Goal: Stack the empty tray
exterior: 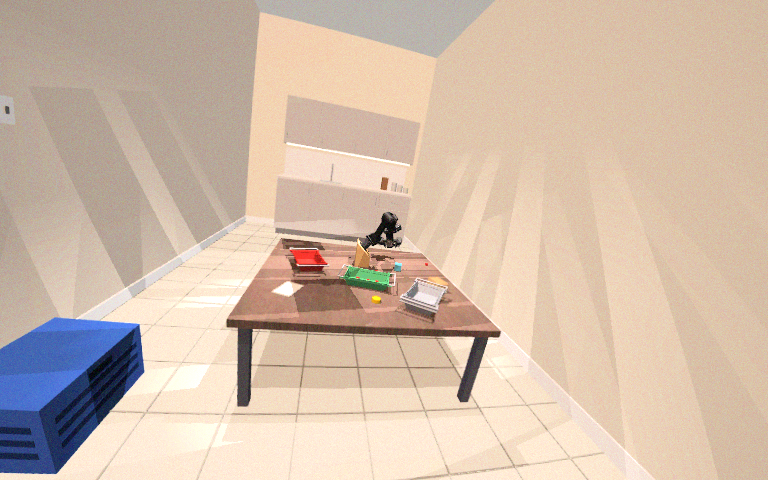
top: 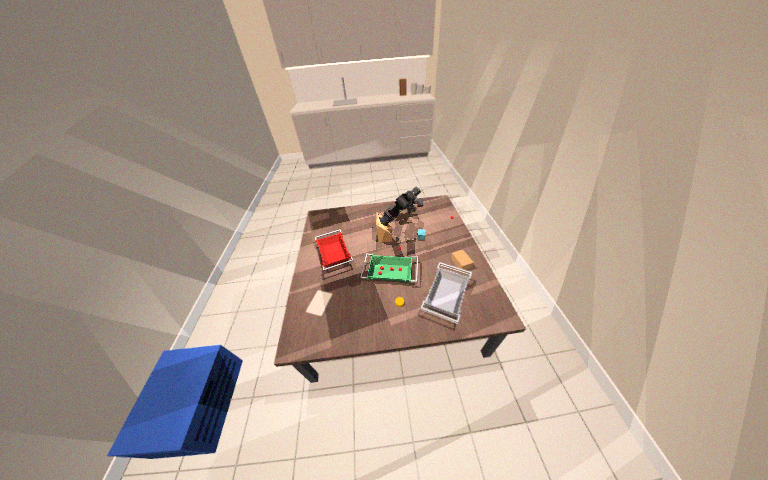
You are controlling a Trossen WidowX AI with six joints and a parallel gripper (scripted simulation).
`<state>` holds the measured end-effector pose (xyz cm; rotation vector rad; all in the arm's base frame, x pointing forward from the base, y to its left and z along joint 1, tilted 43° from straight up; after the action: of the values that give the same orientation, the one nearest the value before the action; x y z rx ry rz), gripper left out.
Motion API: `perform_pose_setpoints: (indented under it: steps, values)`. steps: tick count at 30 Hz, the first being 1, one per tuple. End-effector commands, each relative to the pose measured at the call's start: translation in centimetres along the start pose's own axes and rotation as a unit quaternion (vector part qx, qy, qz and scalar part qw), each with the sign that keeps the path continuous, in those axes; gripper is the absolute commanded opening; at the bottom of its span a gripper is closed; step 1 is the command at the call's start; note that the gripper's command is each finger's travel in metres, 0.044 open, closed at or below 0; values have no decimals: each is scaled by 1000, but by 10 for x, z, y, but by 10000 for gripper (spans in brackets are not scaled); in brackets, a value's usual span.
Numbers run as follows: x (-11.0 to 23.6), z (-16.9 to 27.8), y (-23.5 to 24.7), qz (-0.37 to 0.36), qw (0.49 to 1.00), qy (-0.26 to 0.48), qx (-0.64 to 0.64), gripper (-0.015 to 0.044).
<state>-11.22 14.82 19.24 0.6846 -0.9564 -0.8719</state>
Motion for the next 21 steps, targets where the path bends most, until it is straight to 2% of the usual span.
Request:
perform_pose_setpoints:
  steps: [1,7,12,18,19,21]
  values:
    - [0,0,0,0,1000,0,0,374]
    - [1,1,0,1,1000,0,0,216]
    - [19,20,4,7,1000,-4,-3,85]
    - [65,47,16,2,1000,-1,0,82]
    - [42,37,8,11,1000,-7,5,82]
    - [39,36,12,12,999,-17,28,82]
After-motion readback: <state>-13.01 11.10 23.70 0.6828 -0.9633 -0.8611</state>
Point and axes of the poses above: the point midway between the two fingers, 35 mm back from their tips, its own x axis back along the fingers, its own y axis across the jaws, z = x × y, the point moved 9 cm from there along x, back along the fingers, and after that the axes turned 2 degrees about x, right-handed, at the moved point
